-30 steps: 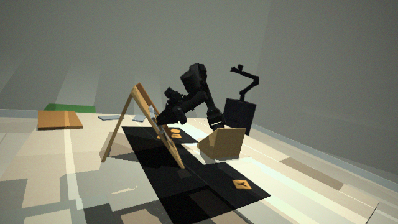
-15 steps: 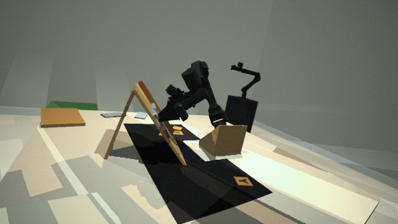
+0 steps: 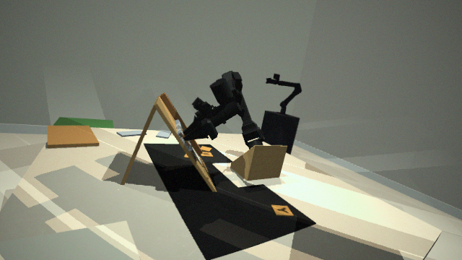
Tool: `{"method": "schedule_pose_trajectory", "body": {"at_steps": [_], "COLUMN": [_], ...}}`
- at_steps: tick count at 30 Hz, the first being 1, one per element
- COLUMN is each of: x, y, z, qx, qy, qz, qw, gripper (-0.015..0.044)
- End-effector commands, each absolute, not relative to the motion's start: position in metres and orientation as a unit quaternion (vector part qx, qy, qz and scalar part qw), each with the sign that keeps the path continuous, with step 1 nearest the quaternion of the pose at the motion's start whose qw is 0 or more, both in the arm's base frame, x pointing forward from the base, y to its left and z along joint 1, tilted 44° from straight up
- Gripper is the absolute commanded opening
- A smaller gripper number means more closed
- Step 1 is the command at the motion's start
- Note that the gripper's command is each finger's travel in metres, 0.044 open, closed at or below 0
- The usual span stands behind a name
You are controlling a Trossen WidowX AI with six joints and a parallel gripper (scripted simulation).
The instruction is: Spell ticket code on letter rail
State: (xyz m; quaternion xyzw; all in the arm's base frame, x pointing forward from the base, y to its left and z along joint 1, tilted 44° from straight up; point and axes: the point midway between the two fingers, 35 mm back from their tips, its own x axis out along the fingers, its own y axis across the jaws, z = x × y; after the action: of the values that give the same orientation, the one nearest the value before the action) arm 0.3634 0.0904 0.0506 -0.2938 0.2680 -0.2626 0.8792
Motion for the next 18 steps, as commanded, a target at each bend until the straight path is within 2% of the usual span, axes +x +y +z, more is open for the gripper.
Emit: {"method": "schedule_pose_trajectory", "body": {"at_steps": [1,18], "x": [0.3616,0.3587], "y": [0.088,0.0814], "z": [0.0509,0.0572], "qx": [-0.295,-0.296], "qy": [0.27,0.27], "qz": [-0.261,-0.261], "qw": [0.879,0.878], "gripper": [0.0,0.0]}}
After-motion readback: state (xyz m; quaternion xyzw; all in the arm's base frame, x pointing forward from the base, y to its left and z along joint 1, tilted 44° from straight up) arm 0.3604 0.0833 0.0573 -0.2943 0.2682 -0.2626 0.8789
